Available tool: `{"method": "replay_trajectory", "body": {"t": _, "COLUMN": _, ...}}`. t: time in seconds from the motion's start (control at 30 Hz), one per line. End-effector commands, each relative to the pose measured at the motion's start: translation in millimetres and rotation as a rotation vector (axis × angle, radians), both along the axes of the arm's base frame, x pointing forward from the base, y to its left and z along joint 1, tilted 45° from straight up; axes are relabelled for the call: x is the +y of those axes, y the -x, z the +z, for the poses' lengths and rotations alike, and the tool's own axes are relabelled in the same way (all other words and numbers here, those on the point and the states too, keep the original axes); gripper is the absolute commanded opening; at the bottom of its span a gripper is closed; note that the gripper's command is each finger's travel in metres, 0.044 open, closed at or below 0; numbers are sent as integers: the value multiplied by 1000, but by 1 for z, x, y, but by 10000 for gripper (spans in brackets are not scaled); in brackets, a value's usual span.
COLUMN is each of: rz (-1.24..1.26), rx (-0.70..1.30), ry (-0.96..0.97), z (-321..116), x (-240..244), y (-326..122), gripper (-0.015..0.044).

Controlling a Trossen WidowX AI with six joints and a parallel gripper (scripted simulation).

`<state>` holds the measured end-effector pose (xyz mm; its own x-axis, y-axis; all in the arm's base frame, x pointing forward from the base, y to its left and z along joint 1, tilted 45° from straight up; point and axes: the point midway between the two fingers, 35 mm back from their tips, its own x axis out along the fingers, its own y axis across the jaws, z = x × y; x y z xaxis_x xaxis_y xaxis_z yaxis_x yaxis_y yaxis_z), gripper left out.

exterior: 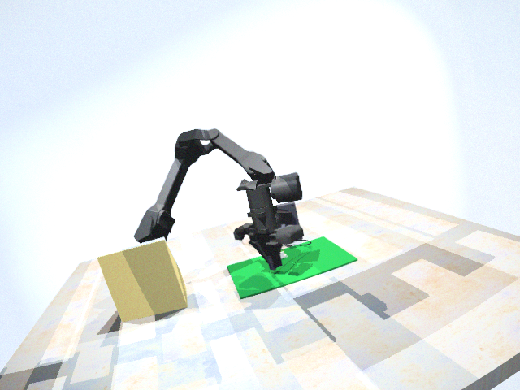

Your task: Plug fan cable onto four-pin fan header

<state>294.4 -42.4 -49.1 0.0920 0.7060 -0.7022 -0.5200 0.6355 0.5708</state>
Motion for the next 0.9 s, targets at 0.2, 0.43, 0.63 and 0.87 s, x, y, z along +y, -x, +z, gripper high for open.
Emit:
{"method": "replay_trajectory", "body": {"t": 0.2, "rz": -15, "rx": -18, "ry": 13, "z": 24, "x": -26, "y": -2, "gripper": 0}}
{"method": "replay_trajectory", "body": {"t": 0.43, "rz": -170, "rx": 133, "ry": -5, "z": 49, "x": -4, "y": -20, "gripper": 0}}
{"method": "replay_trajectory", "body": {"t": 0.63, "rz": -314, "rx": 277, "ry": -30, "z": 74, "x": 20, "y": -35, "gripper": 0}}
{"method": "replay_trajectory", "body": {"t": 0.87, "rz": -420, "rx": 384, "ry": -52, "z": 94, "x": 40, "y": -43, "gripper": 0}}
